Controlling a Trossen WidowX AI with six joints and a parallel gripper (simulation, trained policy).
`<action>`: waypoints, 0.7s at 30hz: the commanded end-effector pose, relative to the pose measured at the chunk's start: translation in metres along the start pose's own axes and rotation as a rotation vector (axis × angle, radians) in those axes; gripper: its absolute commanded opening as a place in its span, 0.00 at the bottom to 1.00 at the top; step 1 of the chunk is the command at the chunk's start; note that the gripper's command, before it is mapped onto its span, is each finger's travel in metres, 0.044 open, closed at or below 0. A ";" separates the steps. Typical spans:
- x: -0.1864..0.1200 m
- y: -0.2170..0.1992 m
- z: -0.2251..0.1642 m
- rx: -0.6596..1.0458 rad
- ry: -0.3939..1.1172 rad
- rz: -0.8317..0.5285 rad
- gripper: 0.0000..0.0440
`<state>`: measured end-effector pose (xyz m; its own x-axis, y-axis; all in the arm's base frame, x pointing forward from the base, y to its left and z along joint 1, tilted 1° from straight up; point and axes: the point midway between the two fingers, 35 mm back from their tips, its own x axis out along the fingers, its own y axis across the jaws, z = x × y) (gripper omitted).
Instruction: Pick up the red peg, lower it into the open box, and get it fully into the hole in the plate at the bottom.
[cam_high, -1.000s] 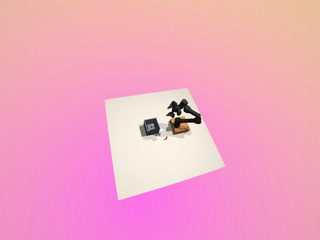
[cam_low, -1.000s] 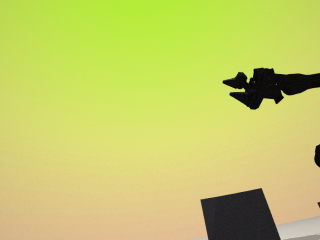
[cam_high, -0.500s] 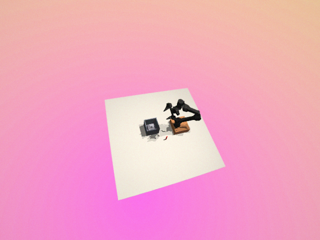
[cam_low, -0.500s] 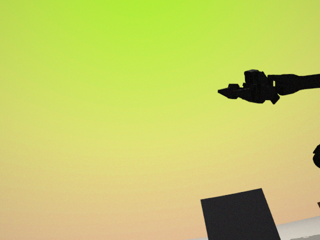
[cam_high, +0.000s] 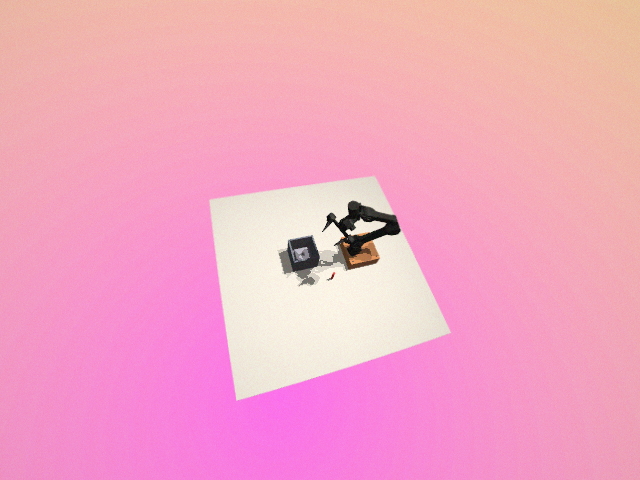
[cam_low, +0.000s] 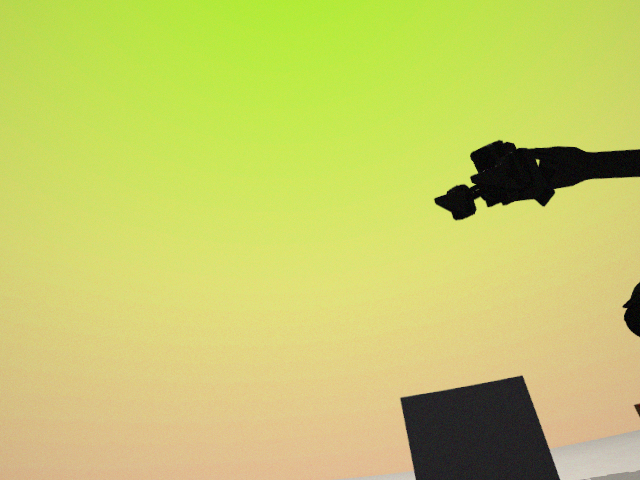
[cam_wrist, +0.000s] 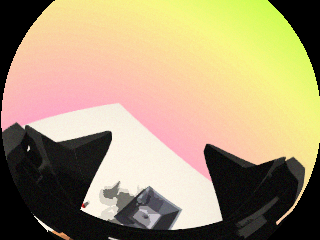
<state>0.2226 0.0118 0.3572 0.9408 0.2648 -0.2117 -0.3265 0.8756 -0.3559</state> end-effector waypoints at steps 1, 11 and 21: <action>0.004 0.005 -0.002 0.107 0.033 0.035 1.00; 0.018 0.025 -0.017 0.410 0.170 0.123 1.00; 0.029 0.047 -0.033 0.698 0.351 0.172 1.00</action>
<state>0.2312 0.0432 0.3073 0.7848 0.3707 -0.4966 -0.2621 0.9247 0.2762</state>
